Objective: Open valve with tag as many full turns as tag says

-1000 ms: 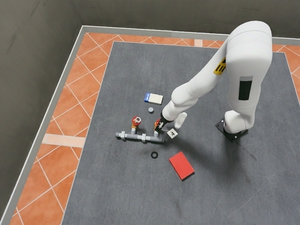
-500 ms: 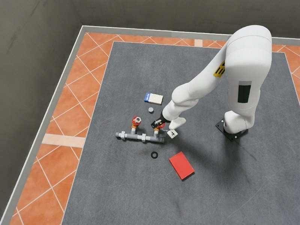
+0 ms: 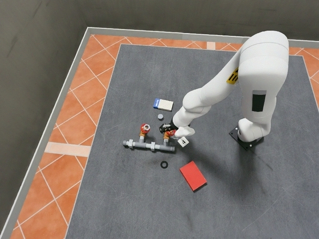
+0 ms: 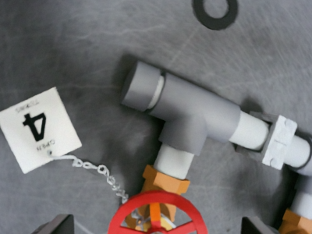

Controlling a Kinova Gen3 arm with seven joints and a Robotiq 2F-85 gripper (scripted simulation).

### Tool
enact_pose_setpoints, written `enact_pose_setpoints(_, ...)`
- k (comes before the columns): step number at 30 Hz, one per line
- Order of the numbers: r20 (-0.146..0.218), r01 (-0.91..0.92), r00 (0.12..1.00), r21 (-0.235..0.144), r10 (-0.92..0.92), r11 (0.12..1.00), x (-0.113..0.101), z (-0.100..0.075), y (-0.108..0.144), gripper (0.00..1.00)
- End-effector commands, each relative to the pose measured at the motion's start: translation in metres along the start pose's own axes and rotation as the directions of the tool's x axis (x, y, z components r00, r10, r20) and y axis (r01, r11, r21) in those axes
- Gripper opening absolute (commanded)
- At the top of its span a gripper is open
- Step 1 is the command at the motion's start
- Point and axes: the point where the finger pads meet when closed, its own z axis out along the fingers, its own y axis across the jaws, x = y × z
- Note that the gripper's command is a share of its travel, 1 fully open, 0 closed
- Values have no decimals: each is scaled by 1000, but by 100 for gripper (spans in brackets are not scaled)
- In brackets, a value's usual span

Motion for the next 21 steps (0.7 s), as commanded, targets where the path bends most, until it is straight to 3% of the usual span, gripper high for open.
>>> enact_pose_setpoints(1,-2,-54,999,12,54,998,0,0,0,100)
enact_pose_setpoints(21,0,-232,973,12,232,973,0,0,0,100)
